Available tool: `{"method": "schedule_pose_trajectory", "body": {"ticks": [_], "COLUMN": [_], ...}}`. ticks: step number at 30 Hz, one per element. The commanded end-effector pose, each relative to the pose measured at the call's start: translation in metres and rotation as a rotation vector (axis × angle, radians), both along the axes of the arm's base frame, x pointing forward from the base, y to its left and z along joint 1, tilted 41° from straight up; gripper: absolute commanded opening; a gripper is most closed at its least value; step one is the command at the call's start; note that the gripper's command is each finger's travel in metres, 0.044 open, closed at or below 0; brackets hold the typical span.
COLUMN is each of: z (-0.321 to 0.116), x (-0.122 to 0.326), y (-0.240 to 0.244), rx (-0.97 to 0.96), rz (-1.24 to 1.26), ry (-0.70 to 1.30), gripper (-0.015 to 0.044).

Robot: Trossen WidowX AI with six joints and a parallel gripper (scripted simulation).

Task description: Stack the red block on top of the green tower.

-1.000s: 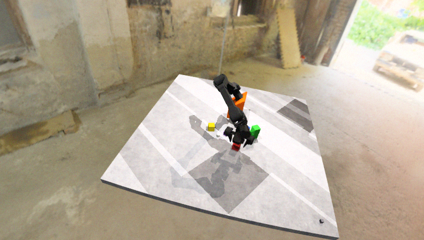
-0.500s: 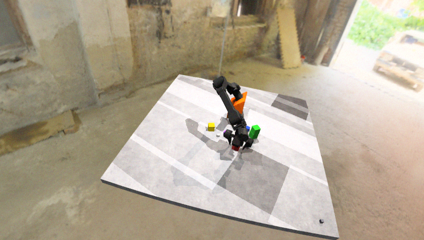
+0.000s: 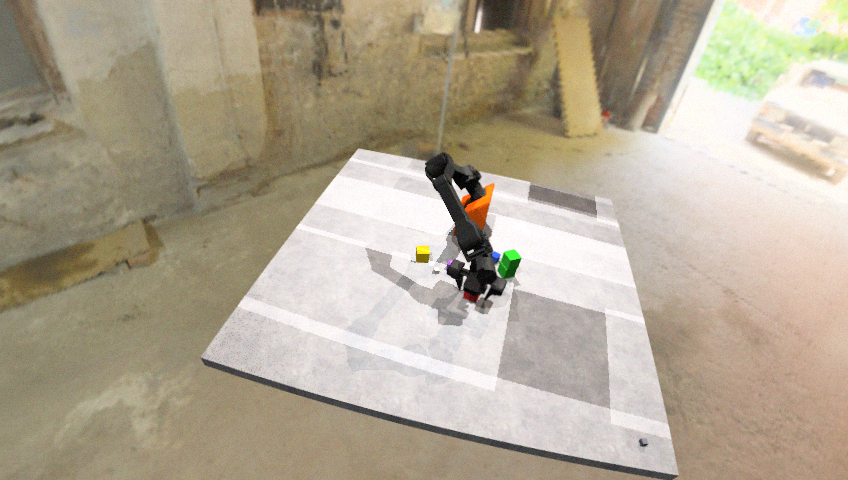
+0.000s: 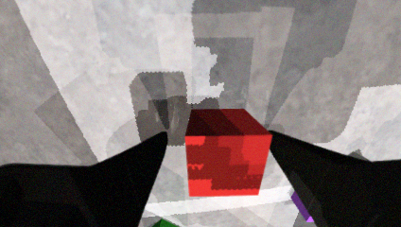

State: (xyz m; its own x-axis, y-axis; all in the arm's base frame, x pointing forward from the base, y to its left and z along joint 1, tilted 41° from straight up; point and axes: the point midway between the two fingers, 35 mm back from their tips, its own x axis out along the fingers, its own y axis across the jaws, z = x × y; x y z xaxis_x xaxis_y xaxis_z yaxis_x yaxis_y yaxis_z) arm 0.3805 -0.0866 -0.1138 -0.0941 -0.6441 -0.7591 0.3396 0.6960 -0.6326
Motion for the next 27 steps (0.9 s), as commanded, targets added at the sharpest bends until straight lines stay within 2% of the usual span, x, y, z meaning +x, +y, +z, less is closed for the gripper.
{"method": "schedule_pose_trajectory", "body": {"ticks": [1,8,15,21,27], "z": [0.000,0.000,0.000,0.017,0.042], "x": [0.000,0.000,0.000,0.002,0.006], "y": [0.000,0.000,0.000,0.014,0.037], "rx": [-0.004,-0.004,-0.004,-0.002,-0.001], "rz": [0.003,0.003,0.003,0.003,0.003], "ry": [0.002,0.002,0.002,0.001,0.001], "gripper": [0.0387,0.0204,0.0157,0.0000,0.0000]}}
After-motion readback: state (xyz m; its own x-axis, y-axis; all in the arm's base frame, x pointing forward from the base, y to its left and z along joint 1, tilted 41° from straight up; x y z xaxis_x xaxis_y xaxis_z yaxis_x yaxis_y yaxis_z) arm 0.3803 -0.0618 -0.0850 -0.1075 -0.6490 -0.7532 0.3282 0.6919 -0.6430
